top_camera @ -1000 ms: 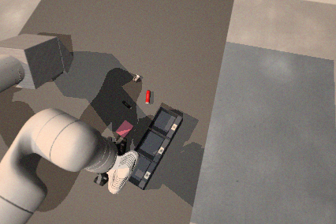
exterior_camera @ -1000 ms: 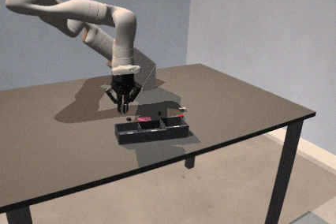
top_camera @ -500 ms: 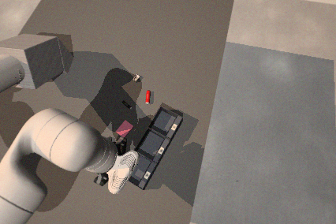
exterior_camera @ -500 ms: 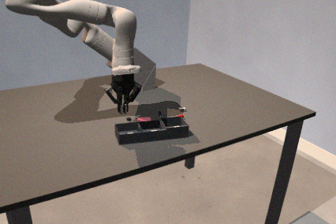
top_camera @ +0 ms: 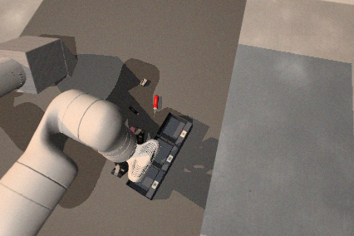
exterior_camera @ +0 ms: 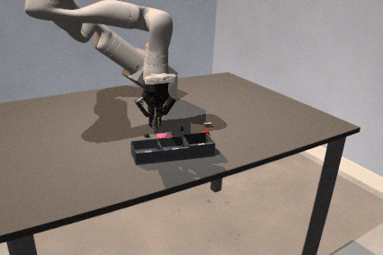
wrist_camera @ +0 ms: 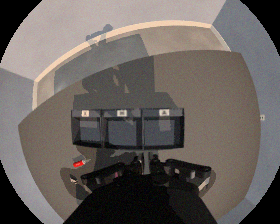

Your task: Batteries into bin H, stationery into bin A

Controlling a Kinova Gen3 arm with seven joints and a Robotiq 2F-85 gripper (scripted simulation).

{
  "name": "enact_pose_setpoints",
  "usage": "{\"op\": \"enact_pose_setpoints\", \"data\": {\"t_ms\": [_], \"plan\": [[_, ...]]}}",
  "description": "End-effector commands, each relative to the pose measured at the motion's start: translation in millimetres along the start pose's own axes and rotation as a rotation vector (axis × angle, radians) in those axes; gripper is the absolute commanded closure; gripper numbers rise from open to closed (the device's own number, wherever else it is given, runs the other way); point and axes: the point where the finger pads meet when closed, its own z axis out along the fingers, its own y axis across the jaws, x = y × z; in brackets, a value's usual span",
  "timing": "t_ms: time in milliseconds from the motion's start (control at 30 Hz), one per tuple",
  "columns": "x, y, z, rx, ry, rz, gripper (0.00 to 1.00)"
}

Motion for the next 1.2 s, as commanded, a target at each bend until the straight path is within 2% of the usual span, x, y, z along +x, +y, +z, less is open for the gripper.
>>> {"op": "enact_pose_setpoints", "data": {"t_ms": [0, 133, 1167], "plan": [[-0.9, -18.6, 0.2, 0.002, -0.001, -0.016, 0.91], [0.7, -37.5, 0.1, 0.002, -0.001, -0.016, 0.91], [0.8, -37.5, 0.1, 0.002, -0.001, -0.016, 0.91]]}}
